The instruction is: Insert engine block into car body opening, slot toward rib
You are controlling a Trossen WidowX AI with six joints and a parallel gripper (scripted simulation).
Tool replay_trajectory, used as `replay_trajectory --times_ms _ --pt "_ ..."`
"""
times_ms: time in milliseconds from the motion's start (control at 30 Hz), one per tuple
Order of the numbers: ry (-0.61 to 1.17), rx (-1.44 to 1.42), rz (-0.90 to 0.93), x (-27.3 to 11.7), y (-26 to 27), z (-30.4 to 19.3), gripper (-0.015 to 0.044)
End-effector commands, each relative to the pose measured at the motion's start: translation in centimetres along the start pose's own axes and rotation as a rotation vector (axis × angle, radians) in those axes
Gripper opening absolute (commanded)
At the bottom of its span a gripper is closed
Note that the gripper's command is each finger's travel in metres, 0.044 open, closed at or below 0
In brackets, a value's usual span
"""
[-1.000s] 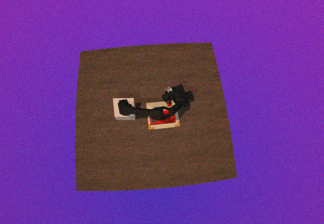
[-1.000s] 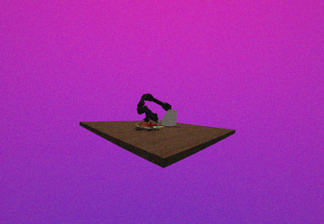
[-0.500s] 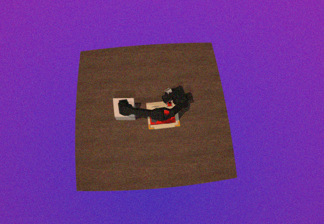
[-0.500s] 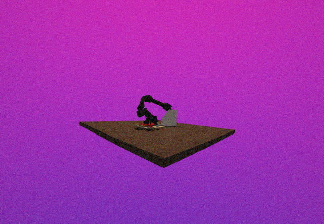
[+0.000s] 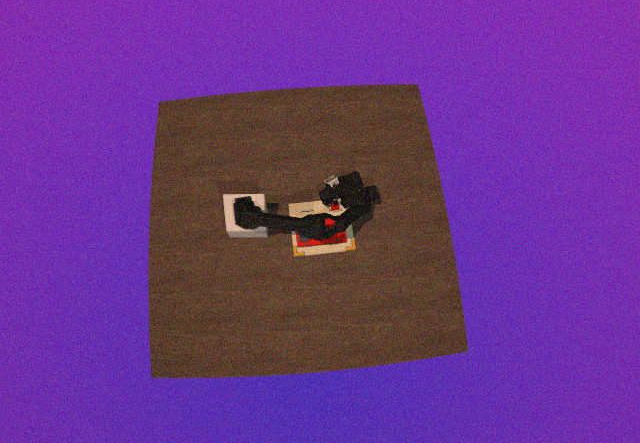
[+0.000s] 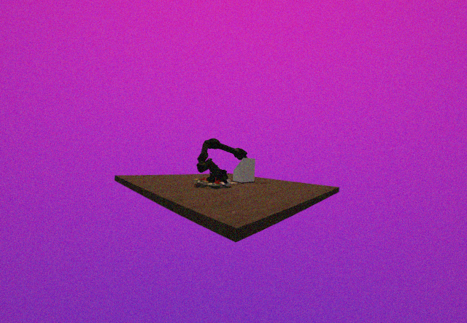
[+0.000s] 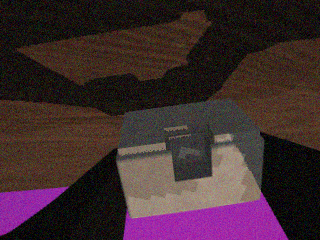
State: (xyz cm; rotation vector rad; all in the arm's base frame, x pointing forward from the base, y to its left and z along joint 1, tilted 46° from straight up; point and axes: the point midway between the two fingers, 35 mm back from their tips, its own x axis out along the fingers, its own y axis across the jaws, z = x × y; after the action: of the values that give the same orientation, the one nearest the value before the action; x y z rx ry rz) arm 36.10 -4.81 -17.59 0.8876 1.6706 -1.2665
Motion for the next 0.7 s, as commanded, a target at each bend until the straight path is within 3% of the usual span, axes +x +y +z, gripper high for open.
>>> replay_trajectory --times_ms 0,667 --pt "-0.008 -0.006 0.008 0.39 0.14 0.92 0.0" --pt "-0.007 -0.006 0.008 0.75 0.06 0.53 0.0"
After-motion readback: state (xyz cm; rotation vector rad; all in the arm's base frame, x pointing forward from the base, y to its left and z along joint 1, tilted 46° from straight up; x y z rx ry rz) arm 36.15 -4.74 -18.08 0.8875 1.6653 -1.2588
